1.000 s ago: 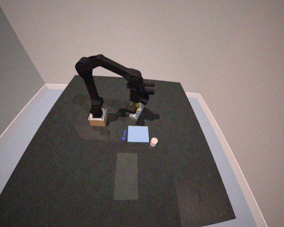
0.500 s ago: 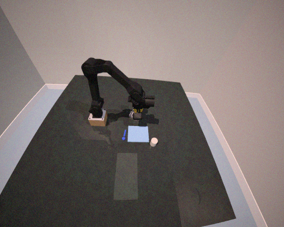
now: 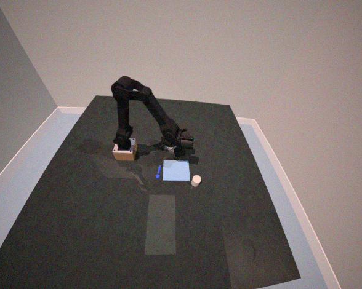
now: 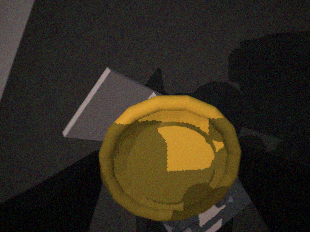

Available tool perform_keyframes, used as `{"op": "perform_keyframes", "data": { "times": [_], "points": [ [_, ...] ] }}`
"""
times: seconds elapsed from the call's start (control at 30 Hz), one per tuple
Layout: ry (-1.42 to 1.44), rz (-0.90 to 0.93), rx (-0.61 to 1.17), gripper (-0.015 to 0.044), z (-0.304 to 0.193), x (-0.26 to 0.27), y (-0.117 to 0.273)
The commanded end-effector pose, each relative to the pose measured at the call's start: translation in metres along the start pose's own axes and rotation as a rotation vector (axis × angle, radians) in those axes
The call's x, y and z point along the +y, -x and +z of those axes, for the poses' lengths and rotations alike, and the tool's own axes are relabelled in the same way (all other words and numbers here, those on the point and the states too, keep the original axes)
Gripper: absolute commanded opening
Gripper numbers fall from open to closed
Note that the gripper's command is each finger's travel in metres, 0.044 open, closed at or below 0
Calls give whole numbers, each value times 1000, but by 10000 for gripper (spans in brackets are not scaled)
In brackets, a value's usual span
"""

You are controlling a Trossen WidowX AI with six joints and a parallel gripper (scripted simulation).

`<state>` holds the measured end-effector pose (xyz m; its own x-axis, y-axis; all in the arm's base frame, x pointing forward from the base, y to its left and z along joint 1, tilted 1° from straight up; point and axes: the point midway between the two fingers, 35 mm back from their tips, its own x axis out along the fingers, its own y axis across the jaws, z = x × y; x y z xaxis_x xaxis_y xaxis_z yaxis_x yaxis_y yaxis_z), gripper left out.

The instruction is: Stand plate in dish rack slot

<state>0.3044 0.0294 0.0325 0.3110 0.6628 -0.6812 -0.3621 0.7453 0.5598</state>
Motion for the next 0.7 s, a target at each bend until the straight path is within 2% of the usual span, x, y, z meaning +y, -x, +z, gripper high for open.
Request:
{"op": "perform_keyframes", "data": {
  "times": [0.0,0.67],
  "points": [
    [71,51,-54,0,-3,-2,-4],
    [538,235,-454,0,-25,0,-3]
  ]
}}
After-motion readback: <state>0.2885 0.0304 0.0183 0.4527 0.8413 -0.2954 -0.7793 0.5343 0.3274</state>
